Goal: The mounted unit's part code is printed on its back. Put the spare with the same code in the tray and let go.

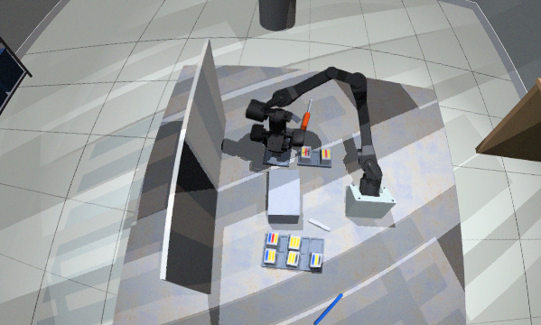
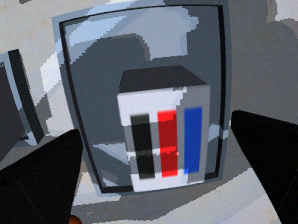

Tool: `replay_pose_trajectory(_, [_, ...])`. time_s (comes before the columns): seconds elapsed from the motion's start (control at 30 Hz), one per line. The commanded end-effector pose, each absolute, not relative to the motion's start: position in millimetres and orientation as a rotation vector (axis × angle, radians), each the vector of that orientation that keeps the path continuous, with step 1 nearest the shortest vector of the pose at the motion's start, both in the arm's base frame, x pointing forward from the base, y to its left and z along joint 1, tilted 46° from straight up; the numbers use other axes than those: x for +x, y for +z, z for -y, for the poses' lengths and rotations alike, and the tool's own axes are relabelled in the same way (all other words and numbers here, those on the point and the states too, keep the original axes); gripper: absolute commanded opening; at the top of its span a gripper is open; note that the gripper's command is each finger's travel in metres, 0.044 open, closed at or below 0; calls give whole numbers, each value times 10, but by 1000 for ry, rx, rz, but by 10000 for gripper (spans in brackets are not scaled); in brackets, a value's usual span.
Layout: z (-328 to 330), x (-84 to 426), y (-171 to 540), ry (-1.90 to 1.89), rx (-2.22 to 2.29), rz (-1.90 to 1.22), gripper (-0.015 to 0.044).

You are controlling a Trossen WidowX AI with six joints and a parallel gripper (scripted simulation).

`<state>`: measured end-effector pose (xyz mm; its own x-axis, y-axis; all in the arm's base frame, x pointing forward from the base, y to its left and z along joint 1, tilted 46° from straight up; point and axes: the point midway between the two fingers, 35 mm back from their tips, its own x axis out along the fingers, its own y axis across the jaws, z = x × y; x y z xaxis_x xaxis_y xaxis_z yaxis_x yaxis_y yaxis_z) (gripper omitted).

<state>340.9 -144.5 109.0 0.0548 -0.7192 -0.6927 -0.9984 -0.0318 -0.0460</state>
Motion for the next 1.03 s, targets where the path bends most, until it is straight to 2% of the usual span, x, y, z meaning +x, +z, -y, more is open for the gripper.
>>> replay_pose_trajectory(0.0, [1264,3433,1244,682,-1804,-1711,440])
replay_pose_trajectory(0.17, [712,3349,1786,687,-1805,-1712,440])
replay_pose_trajectory(1.0, [674,3381,1795,685,-1822,-1682,440])
